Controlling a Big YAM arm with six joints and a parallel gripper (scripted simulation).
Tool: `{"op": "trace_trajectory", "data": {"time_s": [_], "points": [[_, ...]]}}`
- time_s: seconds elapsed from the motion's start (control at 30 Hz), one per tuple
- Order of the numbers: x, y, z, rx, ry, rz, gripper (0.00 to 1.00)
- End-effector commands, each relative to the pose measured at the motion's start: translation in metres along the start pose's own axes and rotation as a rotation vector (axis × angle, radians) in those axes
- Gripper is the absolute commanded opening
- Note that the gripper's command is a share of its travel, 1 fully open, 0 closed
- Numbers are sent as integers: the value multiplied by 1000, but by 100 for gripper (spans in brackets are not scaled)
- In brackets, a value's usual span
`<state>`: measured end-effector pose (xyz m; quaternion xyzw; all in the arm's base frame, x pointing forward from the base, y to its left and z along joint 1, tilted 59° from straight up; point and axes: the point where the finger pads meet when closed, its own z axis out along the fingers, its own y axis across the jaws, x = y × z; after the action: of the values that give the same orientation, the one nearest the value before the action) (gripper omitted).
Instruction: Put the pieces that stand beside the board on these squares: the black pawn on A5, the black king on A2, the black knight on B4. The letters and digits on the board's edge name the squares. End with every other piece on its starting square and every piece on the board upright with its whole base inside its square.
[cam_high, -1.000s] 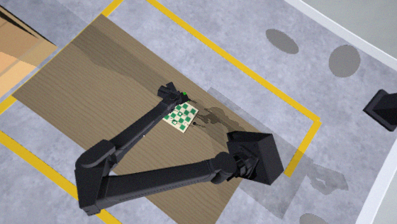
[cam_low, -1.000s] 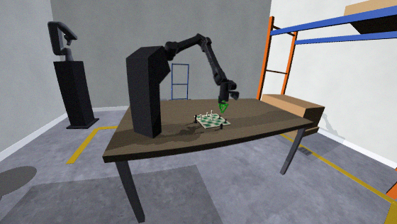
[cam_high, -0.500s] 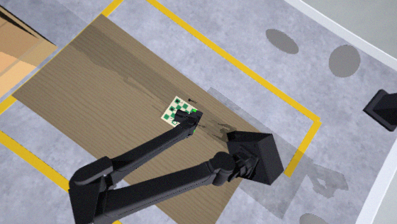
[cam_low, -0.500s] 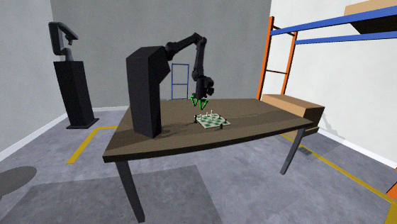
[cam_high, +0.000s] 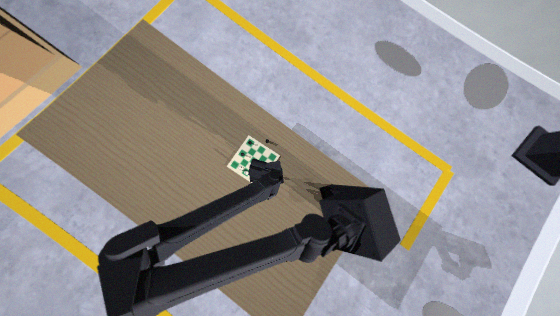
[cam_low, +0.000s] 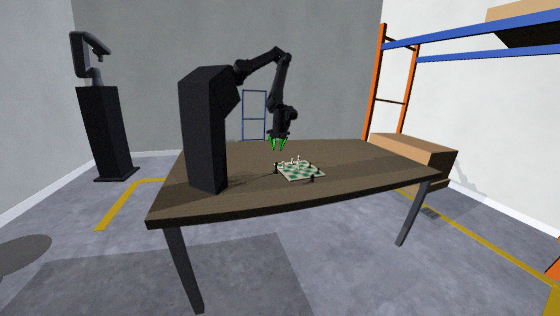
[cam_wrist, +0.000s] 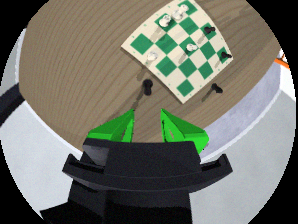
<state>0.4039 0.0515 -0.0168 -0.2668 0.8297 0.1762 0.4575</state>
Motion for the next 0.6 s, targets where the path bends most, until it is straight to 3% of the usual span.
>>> {"op": "trace_trajectory", "data": {"time_s": [0.0, 0.57], "points": [[7, -5, -1, 1, 13, -60, 39], [6, -6, -1, 4, 11, -59, 39]]}}
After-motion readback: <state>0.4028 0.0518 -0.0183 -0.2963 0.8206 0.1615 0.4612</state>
